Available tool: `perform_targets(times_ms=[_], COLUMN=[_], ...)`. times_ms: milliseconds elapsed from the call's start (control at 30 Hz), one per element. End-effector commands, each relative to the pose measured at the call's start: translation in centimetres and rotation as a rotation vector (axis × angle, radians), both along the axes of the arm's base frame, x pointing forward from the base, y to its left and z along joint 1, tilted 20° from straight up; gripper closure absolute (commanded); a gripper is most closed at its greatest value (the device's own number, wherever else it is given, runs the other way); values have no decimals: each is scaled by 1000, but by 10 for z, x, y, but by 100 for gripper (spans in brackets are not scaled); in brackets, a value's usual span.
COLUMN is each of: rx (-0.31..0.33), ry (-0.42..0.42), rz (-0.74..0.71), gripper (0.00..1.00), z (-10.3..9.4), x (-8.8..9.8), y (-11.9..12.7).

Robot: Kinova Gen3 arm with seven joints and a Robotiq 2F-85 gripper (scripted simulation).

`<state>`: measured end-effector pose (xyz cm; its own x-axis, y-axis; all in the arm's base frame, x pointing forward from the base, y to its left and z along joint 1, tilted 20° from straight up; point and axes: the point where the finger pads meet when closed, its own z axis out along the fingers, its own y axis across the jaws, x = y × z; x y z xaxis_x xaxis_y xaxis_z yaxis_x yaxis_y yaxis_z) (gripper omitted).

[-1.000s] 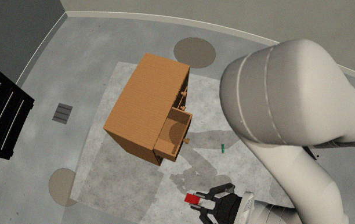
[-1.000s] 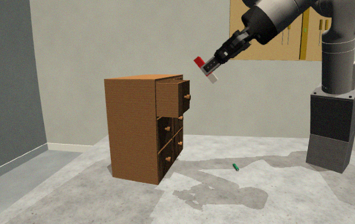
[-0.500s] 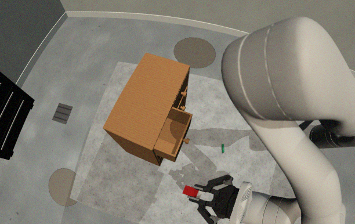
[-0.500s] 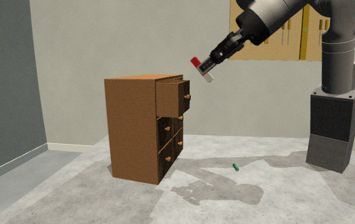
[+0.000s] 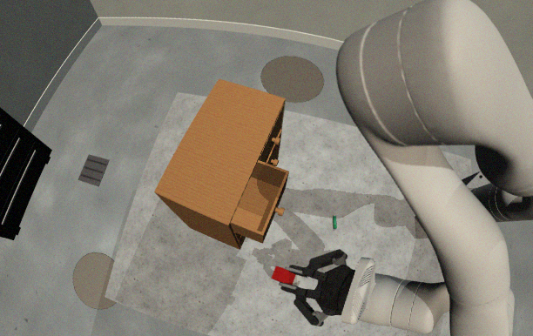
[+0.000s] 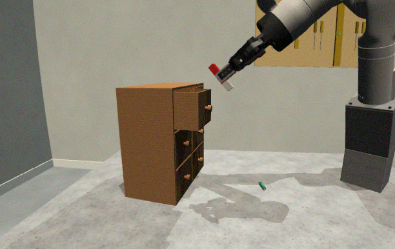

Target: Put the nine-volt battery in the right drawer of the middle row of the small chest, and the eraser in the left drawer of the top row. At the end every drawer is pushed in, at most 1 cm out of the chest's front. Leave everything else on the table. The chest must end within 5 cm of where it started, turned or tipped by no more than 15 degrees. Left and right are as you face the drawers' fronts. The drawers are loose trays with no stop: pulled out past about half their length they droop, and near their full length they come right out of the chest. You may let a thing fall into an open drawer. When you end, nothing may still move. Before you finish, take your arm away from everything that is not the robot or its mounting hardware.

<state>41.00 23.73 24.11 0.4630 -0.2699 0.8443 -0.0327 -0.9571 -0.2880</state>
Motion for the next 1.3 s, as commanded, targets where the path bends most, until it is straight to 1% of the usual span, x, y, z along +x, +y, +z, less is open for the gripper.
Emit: perform_targets(times_ms=[0,1267], rx=[-1,-1], ry=[-1,-1], rz=[-11,-11], gripper=[81,81], z=[0,-7], x=[4,29], y=[-7,-53])
